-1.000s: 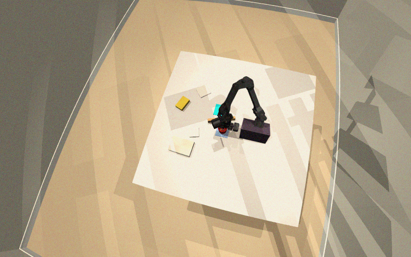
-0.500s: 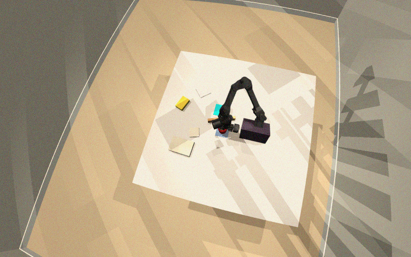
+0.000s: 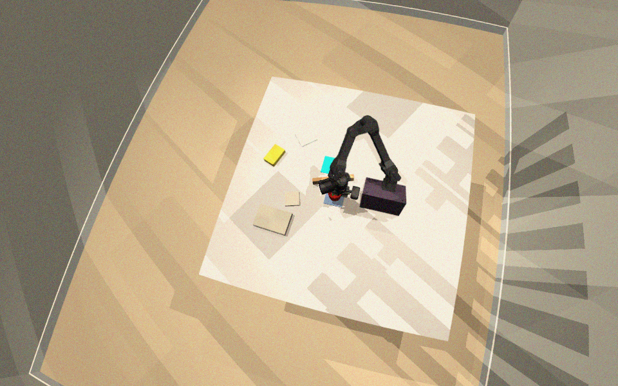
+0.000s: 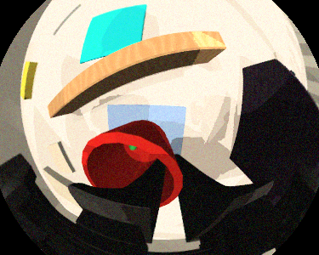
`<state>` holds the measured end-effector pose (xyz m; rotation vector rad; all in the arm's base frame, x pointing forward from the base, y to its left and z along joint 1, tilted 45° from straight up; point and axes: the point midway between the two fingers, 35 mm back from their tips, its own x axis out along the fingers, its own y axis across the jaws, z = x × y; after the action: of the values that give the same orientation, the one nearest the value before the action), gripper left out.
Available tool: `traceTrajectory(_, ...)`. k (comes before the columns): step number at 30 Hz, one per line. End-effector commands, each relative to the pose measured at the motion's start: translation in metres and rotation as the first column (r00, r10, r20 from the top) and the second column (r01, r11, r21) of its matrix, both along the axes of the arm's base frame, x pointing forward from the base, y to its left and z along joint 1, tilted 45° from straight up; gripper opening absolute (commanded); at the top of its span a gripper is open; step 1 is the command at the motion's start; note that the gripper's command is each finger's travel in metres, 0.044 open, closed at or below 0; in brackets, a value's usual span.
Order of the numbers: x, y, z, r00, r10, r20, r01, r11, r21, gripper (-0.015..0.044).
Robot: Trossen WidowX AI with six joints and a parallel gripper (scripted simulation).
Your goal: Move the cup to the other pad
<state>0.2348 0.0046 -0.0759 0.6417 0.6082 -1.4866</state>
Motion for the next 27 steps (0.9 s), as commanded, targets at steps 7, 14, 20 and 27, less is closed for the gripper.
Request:
traceTrajectory(7,0.000,0.001,0.001,1.000,0.000,0.001,0.000,1.000,0.001,0.0000)
traceTrajectory(14,0.002,0.017,0.016,1.000,0.001,-0.001,-0.001,1.000,0.003,0.0000)
traceTrajectory(20,0.003,0.034,0.031,1.000,0.002,-0.002,-0.002,1.000,0.003,0.0000)
traceTrajectory(27,0.002,0.051,0.048,1.000,0.002,-0.003,-0.002,1.000,0.000,0.0000)
